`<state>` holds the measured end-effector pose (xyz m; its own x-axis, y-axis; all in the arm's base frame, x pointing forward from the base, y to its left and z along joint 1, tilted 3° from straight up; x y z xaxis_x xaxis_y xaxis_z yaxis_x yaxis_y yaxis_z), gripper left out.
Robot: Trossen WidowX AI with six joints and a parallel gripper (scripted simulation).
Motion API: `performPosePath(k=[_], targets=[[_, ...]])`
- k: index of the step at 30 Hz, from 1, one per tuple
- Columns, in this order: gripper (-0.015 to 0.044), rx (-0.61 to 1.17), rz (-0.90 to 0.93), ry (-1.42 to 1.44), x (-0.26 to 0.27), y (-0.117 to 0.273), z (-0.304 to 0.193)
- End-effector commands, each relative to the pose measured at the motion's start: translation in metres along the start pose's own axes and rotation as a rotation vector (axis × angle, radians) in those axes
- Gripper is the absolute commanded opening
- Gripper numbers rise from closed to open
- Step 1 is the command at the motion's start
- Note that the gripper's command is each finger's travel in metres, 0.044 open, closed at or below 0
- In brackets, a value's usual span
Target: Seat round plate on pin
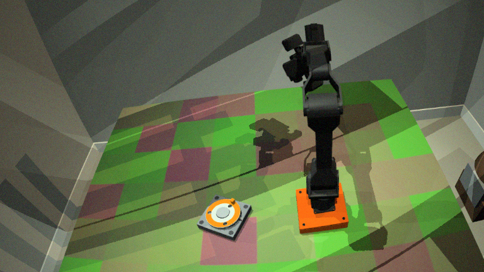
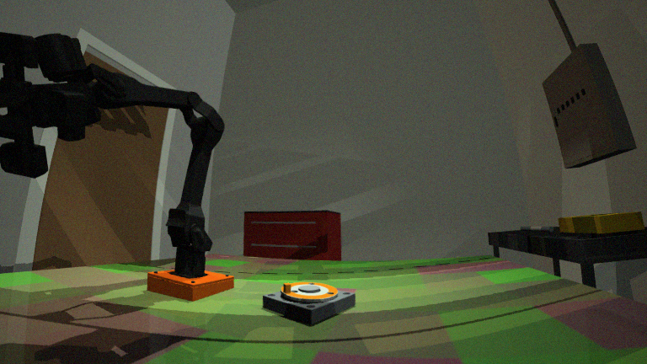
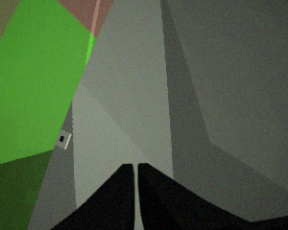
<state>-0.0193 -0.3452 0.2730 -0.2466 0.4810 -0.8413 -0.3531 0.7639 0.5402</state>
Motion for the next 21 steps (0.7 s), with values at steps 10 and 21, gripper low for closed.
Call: performPosePath(k=[10,21], targets=[[0.0,-0.226,0.405,-0.401,0.016,-0.035,0.165],[0.0,-0.207,0.741,-0.514,0.05,-0.013,0.283]])
Point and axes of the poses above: the point midway between the two fingers, 35 mm back from their tips, its own y axis back along the fingers, its own x axis across the jaws, z = x × y, the point moved 9 cm from there along y, back along the fingers, and after that the axes turned 5 degrees about -y, right-handed, at the moved point
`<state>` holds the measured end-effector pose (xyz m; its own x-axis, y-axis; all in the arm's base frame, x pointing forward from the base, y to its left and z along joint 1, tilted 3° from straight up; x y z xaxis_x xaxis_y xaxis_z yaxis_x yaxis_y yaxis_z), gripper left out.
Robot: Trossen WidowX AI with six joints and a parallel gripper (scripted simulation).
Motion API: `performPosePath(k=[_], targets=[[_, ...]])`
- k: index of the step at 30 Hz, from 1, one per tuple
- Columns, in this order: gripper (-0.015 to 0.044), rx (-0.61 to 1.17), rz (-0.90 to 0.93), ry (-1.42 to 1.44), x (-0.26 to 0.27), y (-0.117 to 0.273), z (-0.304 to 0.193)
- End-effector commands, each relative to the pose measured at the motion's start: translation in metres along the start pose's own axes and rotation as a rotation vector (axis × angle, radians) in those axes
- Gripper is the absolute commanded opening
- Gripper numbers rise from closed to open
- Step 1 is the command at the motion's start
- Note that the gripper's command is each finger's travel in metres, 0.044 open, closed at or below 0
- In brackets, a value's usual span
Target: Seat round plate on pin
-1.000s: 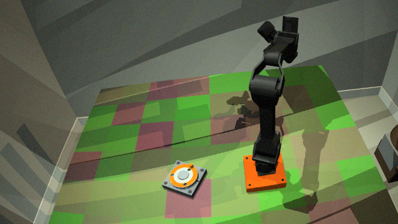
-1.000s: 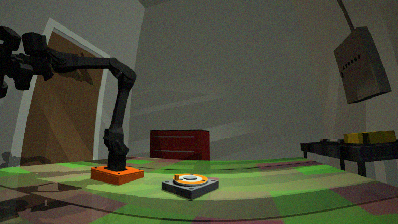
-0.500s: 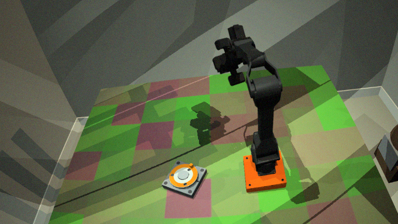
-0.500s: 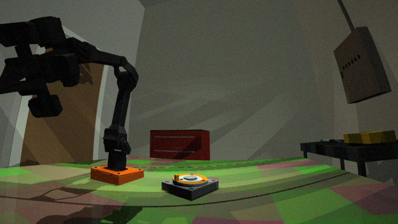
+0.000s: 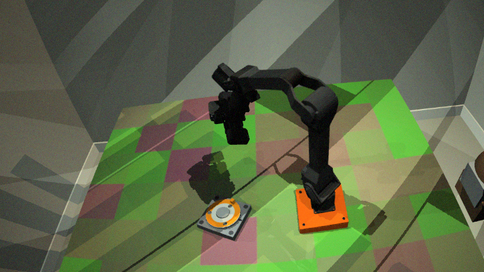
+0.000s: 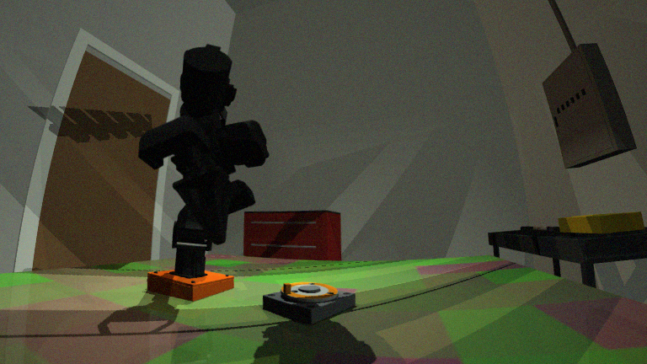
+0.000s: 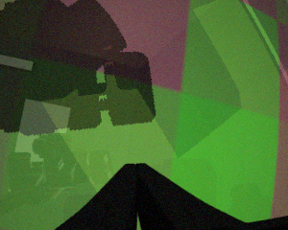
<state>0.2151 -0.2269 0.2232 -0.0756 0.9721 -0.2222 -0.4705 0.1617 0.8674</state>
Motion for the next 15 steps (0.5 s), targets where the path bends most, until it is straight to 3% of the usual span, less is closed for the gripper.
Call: performPosePath(k=[1,6,15], targets=[[0.0,0.059,0.078,-0.064,0.027,-0.011,0.019],[0.0,0.208,0.191,-0.172,0.09,-0.023,0.053],[0.0,0.412,0.209,-0.236,0.164,-0.02,0.068]])
Point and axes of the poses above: the point midway between the two fingers, 35 mm back from their tips, its own y axis back along the fingers, its own x axis across the jaws, z = x × y, the point moved 9 cm from there along y, back along the fingers, and after that the axes turned 5 degrees about -y, right-handed, at the moved point
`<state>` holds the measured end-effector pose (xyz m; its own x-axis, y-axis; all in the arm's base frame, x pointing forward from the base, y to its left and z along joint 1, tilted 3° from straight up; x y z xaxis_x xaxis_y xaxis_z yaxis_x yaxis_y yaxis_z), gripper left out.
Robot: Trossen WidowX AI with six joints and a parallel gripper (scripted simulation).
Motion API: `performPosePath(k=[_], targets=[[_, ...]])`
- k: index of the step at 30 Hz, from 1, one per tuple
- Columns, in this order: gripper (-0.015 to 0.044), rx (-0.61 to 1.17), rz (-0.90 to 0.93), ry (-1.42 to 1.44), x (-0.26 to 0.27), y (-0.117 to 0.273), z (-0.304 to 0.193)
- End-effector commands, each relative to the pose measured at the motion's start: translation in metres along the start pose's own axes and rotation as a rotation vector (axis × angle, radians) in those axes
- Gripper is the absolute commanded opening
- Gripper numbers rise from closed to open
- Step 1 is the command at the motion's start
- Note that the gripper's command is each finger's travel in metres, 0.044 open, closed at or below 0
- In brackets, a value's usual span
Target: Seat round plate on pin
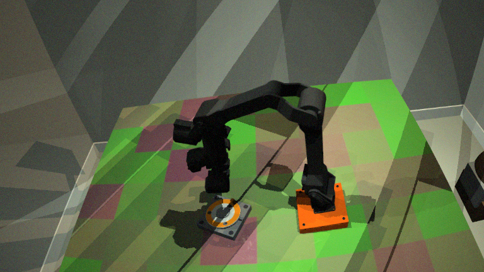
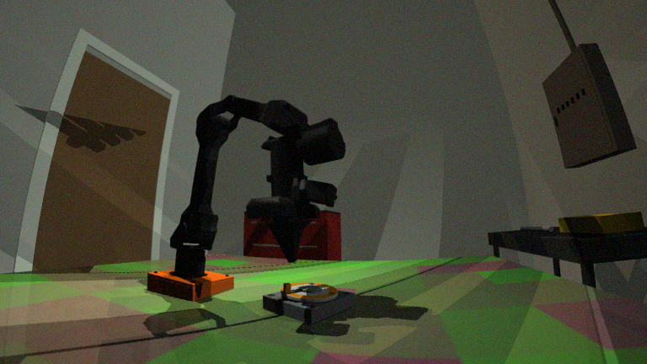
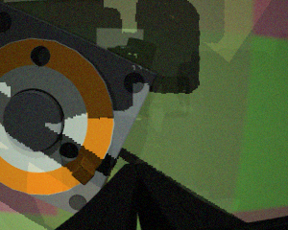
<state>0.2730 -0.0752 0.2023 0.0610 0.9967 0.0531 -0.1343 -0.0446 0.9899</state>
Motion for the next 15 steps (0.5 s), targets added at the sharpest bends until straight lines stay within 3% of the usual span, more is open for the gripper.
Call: performPosePath(k=[1,7,15], targets=[[0.0,0.058,-0.017,-0.031,0.017,-0.004,-0.004],[0.0,0.058,-0.017,-0.031,0.017,-0.007,-0.004],[0.0,0.058,-0.017,-0.031,0.016,-0.044,-0.006]])
Point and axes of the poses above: the point midway between the two fingers, 35 mm back from their tips, its own y axis back along the fingers, its own x axis across the jaws, z = x × y, the point moved 9 cm from there along y, back along the fingers, and after that the axes turned 5 degrees about -y, right-handed, at the moved point
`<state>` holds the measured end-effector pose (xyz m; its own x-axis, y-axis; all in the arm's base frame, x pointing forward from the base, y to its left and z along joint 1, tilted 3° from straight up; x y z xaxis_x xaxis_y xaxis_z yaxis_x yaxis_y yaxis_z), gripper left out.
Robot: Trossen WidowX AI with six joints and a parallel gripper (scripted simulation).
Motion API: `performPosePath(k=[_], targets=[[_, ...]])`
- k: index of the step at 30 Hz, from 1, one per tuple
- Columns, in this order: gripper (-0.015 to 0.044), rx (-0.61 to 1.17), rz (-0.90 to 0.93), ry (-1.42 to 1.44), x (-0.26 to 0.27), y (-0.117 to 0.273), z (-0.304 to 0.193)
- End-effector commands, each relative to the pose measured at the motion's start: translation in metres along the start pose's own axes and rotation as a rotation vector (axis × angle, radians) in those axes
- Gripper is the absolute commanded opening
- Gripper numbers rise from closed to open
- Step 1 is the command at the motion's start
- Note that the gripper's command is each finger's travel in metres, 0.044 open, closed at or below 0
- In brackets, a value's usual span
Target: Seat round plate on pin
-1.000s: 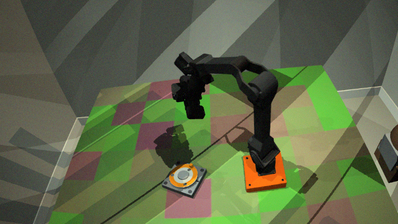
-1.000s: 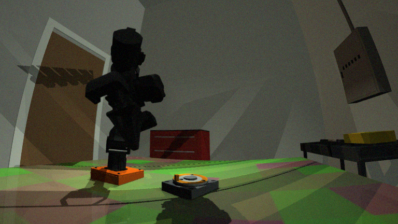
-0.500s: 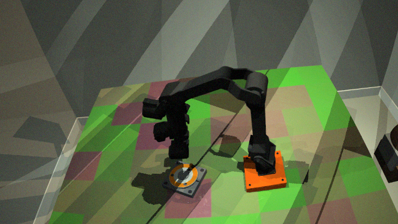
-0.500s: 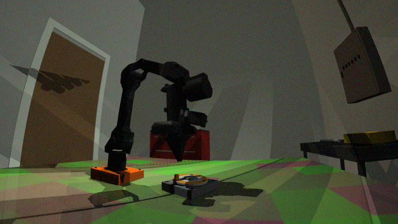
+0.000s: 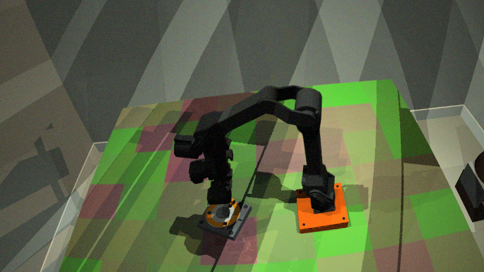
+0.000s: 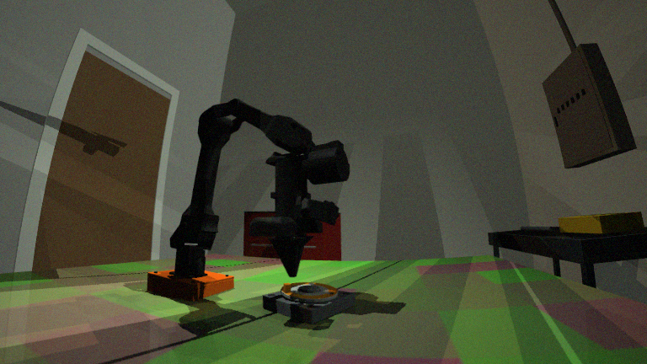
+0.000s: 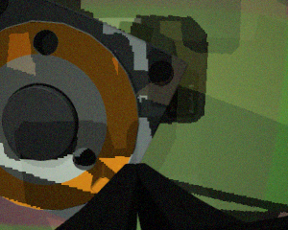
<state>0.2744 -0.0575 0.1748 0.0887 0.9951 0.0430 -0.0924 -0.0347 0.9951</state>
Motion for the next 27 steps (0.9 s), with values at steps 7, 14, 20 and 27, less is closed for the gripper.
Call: performPosePath(k=[7,14,20,27], targets=[[0.0,0.017,-0.004,-0.004,0.0,-0.024,-0.004],[0.0,0.018,-0.003,-0.004,0.003,-0.023,-0.012],[0.0,0.019,-0.003,-0.004,0.007,-0.024,-0.02],[0.0,0.02,-0.002,-0.004,0.014,-0.025,-0.027]])
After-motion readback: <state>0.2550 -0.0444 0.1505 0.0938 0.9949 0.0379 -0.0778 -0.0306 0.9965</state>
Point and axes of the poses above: the point midway between the two fingers, 35 mm back from their tips, its own y axis back along the fingers, its own x axis across the jaws, z = x × y, the point moved 9 cm from there along y, back along the fingers, and after that the axes turned 5 degrees about -y, right-handed, at the moved point
